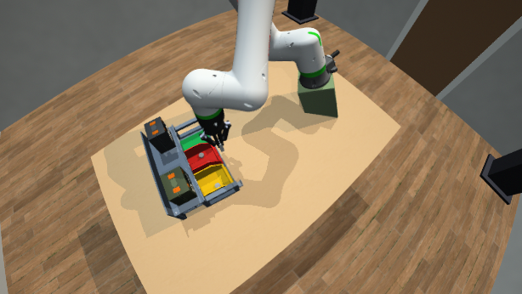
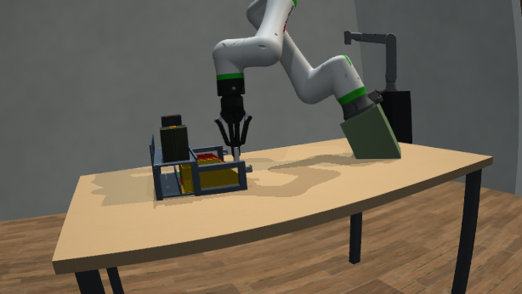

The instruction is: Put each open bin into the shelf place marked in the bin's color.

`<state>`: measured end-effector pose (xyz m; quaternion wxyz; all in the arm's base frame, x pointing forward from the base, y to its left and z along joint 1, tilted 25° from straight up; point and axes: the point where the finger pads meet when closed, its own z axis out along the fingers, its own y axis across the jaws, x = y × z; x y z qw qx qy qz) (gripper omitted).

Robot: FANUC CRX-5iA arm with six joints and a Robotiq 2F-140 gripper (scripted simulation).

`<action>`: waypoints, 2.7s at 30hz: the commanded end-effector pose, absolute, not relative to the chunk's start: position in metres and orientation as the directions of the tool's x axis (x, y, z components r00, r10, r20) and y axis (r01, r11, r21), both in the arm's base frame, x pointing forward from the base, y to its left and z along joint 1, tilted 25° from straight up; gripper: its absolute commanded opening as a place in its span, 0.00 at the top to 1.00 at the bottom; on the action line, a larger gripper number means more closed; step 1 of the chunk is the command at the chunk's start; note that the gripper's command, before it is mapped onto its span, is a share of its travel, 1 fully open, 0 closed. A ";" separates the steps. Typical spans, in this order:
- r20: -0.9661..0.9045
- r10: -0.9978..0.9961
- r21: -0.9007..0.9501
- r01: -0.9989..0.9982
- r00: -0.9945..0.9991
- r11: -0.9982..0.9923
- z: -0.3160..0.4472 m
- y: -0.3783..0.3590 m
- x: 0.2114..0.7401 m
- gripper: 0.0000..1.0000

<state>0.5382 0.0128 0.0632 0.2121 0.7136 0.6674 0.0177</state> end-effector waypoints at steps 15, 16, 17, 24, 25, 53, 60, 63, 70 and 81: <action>-0.258 0.960 0.327 0.945 0.108 -0.019 0.072 0.016 0.534 1.00; -0.258 0.960 0.327 0.945 0.108 -0.019 0.075 0.016 0.534 1.00; -0.258 0.960 0.327 0.945 0.108 -0.019 0.077 0.017 0.533 1.00; -0.258 0.960 0.327 0.945 0.108 -0.019 0.099 0.024 0.525 1.00; -0.258 0.960 0.327 0.945 0.108 -0.019 0.102 0.025 0.524 1.00; -0.258 0.960 0.327 0.945 0.108 -0.019 0.118 0.030 0.519 1.00; -0.258 0.960 0.327 0.945 0.108 -0.019 0.118 0.030 0.519 1.00; -0.258 0.960 0.327 0.945 0.108 -0.019 0.118 0.030 0.519 1.00; -0.258 0.960 0.327 0.945 0.108 -0.019 0.118 0.030 0.519 1.00; -0.258 0.960 0.327 0.945 0.108 -0.019 0.118 0.030 0.519 1.00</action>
